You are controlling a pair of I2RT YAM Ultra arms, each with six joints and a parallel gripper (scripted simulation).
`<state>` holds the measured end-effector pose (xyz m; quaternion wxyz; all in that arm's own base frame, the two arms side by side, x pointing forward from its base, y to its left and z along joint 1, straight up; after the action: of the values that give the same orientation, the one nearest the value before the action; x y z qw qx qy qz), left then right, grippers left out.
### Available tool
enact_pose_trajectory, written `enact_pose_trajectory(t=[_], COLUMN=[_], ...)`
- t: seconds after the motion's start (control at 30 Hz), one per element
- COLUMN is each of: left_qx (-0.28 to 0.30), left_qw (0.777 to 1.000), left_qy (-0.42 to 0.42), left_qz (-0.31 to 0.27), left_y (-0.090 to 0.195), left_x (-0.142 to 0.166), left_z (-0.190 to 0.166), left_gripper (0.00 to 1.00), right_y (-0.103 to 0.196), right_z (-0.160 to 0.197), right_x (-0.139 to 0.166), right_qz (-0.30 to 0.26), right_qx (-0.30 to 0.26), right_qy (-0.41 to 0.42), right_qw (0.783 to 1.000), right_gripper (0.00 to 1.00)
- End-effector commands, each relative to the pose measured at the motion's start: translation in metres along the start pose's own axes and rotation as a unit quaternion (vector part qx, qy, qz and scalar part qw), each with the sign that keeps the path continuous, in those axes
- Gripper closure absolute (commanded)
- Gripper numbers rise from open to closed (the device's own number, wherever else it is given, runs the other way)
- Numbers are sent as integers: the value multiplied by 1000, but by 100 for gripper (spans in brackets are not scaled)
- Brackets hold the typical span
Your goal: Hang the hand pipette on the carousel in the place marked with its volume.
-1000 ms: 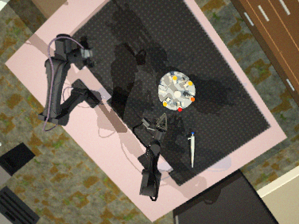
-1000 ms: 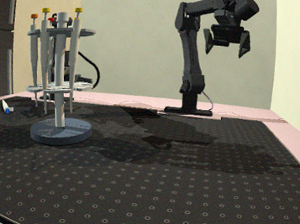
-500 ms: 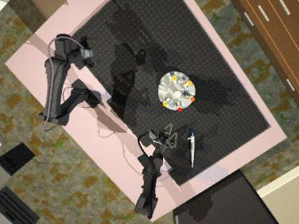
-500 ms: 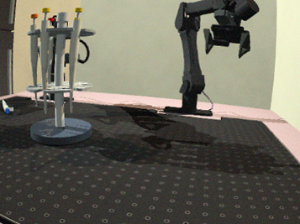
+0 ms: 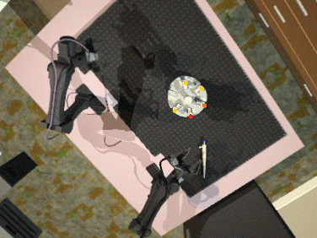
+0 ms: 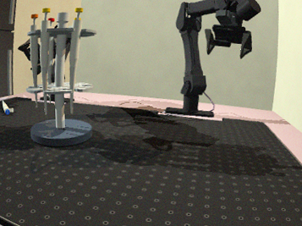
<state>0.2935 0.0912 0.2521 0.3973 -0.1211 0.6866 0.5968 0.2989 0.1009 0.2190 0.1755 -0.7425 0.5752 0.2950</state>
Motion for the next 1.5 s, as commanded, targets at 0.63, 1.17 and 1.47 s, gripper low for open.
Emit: enact_pose_trajectory(t=[0.63,1.17,1.47], left_qx=[-5,-5,-5], left_qw=[1000,1000,1000], left_qy=[-8,-8,-8], left_qz=[-14,-14,-14], left_y=[4,4,4], left_x=[-7,-7,-7], left_z=[4,4,4], left_gripper=[0,0,0], right_y=[33,49,43], right_z=[-93,-142,-105], right_x=[77,109,87], right_qz=[224,284,226], right_qx=[-164,-201,-211], right_qy=[-292,-389,-318], right_qw=[915,853,896], right_gripper=[0,0,51])
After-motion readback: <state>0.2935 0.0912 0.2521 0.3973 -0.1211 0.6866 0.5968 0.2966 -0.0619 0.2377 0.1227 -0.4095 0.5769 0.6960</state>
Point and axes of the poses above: on each arm, the point where the finger pads meet when closed, its own y axis back along the fingers, its own z axis across the jaws, x = y × z, the point moved 1 cm from there along y, back along the fingers, and after that the axes turned 3 degrees about -y, right-handed, at the moved point
